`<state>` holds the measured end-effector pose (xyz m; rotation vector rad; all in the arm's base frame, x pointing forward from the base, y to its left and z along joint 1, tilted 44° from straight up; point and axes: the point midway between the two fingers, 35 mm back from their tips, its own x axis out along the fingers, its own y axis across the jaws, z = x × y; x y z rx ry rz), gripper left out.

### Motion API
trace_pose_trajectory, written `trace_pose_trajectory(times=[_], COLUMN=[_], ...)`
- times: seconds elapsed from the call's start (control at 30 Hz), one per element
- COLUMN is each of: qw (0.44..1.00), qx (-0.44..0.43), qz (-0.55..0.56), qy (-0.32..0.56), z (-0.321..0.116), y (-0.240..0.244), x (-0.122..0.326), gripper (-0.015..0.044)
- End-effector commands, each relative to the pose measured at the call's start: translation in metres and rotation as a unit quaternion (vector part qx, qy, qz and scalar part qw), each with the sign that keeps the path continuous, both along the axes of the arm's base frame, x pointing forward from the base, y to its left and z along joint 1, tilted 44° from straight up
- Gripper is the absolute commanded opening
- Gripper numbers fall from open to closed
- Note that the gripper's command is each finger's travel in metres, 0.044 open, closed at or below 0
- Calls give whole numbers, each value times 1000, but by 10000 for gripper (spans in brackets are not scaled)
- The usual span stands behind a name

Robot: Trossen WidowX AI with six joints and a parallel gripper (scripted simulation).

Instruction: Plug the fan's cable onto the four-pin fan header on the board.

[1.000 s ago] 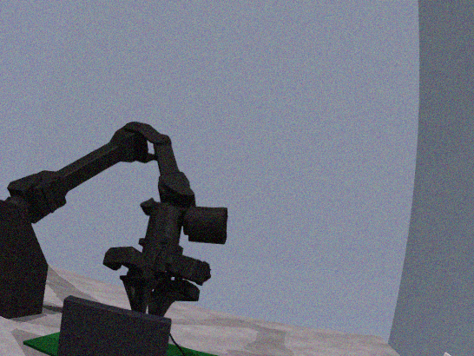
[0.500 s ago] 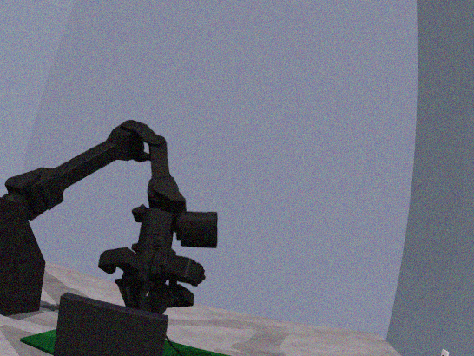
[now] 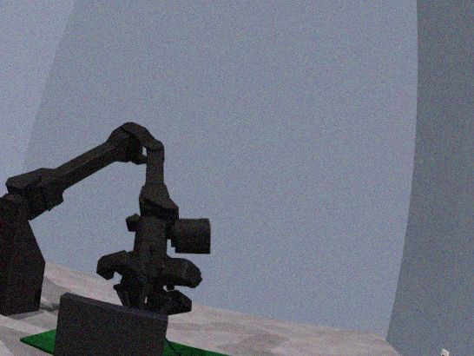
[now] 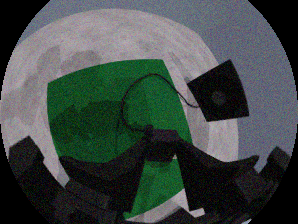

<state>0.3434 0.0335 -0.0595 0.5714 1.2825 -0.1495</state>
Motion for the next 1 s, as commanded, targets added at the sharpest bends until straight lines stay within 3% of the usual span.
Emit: trace_pose_trajectory(times=[0.0, 0.97], qw=[1000, 991], qx=[-11, -65], qz=[-8, -62], qy=[-8, -96], z=[-2, -2], y=[0, 6], x=[-2, 0], gripper=[0, 0])
